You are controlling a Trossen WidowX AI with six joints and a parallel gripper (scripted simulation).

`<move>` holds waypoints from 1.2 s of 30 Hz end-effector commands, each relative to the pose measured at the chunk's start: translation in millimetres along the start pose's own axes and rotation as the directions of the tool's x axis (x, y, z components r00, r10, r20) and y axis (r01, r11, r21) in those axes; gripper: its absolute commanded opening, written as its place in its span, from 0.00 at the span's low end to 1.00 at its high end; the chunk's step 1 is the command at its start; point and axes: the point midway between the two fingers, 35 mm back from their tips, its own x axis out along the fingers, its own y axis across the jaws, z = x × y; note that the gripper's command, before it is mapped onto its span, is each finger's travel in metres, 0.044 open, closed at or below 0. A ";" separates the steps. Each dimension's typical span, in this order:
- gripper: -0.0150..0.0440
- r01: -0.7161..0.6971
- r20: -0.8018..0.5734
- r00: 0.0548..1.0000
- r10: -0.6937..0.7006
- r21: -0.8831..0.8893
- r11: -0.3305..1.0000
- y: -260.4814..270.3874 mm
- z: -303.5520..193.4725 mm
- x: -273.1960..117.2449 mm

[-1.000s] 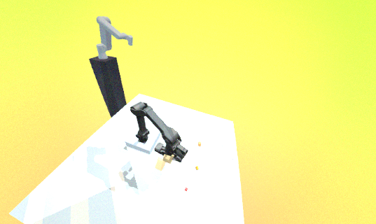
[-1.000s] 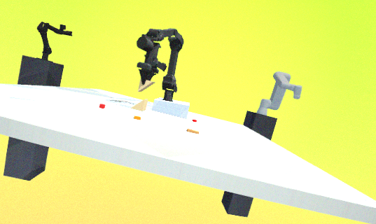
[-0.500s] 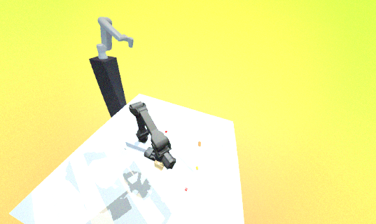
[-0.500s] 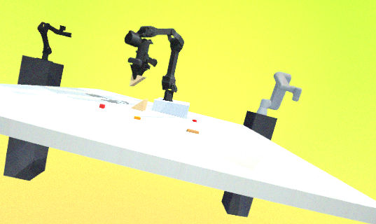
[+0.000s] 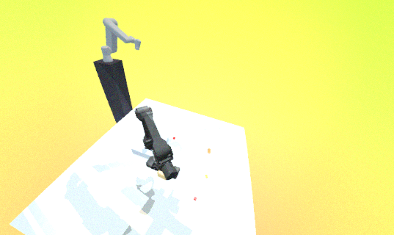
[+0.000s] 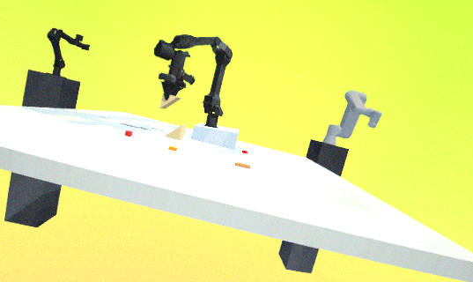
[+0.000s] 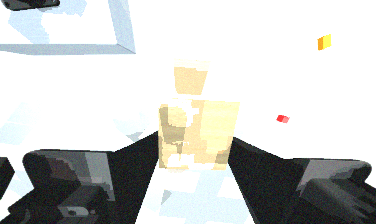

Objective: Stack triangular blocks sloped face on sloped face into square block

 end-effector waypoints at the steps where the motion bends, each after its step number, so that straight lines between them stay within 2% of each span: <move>1: 0.25 0.005 -0.001 1.000 -0.005 0.001 1.000 -0.7 7.0 14.9; 11: 0.25 0.005 0.000 1.000 -0.005 0.001 1.000 1.4 25.2 55.1; 19: 0.25 0.004 0.000 1.000 -0.004 0.001 1.000 3.2 21.6 60.2; 26: 0.25 0.004 0.001 1.000 -0.004 0.001 1.000 2.7 32.1 84.9; 36: 0.25 0.008 -0.005 1.000 -0.008 0.003 1.000 1.5 34.9 85.0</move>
